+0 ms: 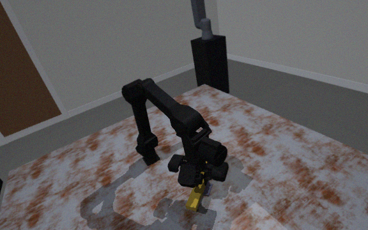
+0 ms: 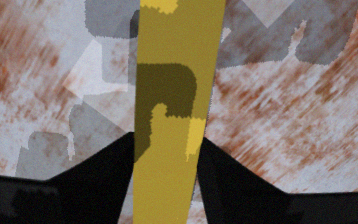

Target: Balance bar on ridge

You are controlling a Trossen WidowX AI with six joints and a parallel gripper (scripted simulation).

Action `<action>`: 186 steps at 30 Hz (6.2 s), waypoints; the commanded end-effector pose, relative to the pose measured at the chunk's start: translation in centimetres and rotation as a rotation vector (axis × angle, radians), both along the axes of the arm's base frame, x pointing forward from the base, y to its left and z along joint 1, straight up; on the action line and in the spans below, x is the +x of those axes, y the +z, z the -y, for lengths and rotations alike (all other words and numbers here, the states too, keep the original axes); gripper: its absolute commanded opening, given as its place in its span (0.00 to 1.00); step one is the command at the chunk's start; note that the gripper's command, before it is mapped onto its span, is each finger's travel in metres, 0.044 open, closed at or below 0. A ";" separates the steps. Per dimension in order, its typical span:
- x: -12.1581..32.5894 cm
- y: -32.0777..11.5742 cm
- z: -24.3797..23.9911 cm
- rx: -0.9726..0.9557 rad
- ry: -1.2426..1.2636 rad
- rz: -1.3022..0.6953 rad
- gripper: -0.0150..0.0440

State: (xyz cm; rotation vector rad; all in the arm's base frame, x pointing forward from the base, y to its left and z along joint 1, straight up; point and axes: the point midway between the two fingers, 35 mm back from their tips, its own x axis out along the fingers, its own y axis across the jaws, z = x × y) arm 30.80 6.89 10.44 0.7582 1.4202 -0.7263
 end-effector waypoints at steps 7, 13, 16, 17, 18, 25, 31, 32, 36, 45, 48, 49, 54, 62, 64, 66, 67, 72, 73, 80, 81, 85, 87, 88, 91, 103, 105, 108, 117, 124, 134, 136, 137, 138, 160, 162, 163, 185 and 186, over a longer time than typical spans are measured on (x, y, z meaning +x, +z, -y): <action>0.0 0.0 0.0 -0.003 0.000 0.001 0.25; 0.0 0.0 0.1 -0.003 0.000 0.001 0.25; 0.1 0.0 0.1 -0.003 0.000 0.001 0.25; 0.1 0.0 0.1 -0.003 0.000 0.001 0.25; 0.1 0.0 0.1 -0.003 0.000 0.001 0.25; 0.1 0.0 0.1 -0.003 0.000 0.001 0.25; 0.1 0.1 0.1 -0.003 0.000 0.001 0.25; 0.1 0.1 0.1 -0.003 0.000 0.001 0.25; 0.1 0.1 0.1 -0.003 0.000 0.001 0.25; 0.1 0.1 0.1 -0.003 0.000 0.001 0.25; 0.1 0.1 0.1 -0.003 0.000 0.001 0.25; 0.1 0.1 0.1 -0.003 0.000 0.001 0.25; 0.1 0.1 0.1 -0.003 0.000 0.001 0.25; 0.1 0.2 0.0 -0.003 0.000 0.001 0.25; 0.1 0.2 0.0 -0.003 0.000 0.001 0.25; 0.1 0.2 0.0 -0.003 0.000 0.001 0.25; 0.1 0.2 0.0 -0.003 0.000 0.001 0.25; 0.1 0.2 0.0 -0.003 0.000 0.001 0.25; 0.1 0.2 0.0 -0.003 0.000 0.001 0.25; 0.1 0.1 0.0 -0.003 0.000 0.001 0.25; 0.1 0.1 0.0 -0.003 0.000 0.001 0.25; 0.1 0.1 0.0 -0.003 0.000 0.001 0.25; 0.1 0.1 0.0 -0.003 0.000 0.001 0.25; 0.1 0.1 0.0 -0.003 0.000 0.001 0.25; 0.1 0.1 0.0 -0.003 0.000 0.001 0.25; 0.1 0.2 0.0 -0.003 0.000 0.001 0.25; 0.1 0.2 0.0 -0.003 0.000 0.001 0.25; 0.1 0.2 0.0 -0.003 0.000 0.001 0.25; 0.1 0.1 0.0 0.000 -0.001 0.000 0.25; 0.1 0.1 0.0 0.000 -0.001 0.000 0.25; 0.1 0.1 0.0 0.000 -0.001 0.000 0.25; 0.1 0.1 0.0 0.000 -0.001 0.000 0.25; 0.1 0.1 0.0 0.000 -0.001 0.000 0.25; 0.1 0.1 0.0 0.000 -0.001 0.000 0.25; 0.1 0.1 0.0 0.000 -0.001 0.000 0.54; 0.1 0.1 0.0 0.000 -0.001 0.000 0.54; 0.1 0.1 0.0 0.000 -0.001 0.000 0.54; 0.1 0.1 0.0 0.000 -0.001 0.000 0.55; 0.1 0.1 0.0 0.000 -0.001 0.000 0.55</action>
